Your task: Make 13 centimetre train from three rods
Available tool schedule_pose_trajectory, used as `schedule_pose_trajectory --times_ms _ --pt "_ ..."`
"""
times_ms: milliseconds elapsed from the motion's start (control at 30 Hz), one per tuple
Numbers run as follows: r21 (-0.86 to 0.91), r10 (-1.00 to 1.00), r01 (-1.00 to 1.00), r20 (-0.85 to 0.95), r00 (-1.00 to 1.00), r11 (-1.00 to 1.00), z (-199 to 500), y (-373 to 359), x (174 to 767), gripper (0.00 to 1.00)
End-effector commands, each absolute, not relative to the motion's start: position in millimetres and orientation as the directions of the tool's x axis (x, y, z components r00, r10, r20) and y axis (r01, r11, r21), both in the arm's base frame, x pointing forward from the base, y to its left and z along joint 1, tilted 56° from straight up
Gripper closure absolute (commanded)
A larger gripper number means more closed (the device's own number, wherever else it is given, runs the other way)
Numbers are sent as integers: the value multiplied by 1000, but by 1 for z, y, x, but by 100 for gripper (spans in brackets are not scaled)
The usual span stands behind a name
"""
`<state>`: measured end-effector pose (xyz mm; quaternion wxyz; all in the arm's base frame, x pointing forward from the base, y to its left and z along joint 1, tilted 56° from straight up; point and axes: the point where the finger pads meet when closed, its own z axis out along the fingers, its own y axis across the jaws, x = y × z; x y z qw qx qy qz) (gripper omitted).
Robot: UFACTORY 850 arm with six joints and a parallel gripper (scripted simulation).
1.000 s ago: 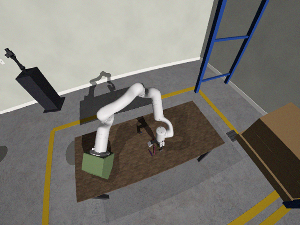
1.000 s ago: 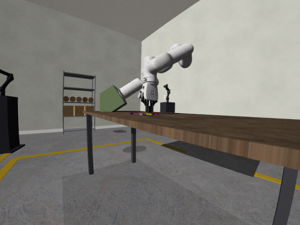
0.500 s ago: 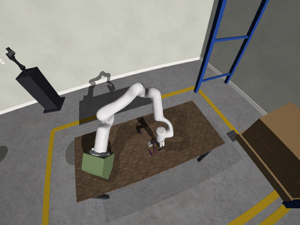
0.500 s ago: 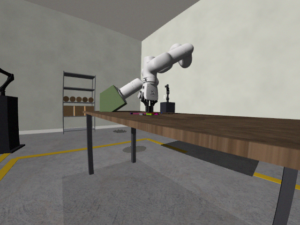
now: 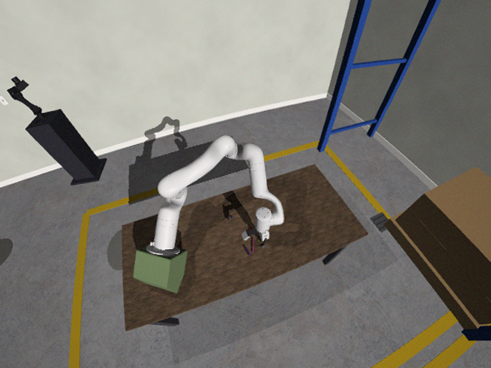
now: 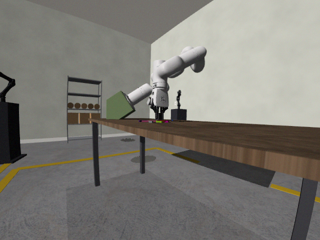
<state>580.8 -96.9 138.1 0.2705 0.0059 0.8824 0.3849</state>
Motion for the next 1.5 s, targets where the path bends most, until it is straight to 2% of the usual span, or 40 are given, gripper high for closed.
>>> schedule_pose_trajectory --times_ms 0,1467 --pt "682 219 -198 -474 -853 704 139 -98 581 76" --pt "682 219 -198 -474 -853 704 133 -91 586 76"
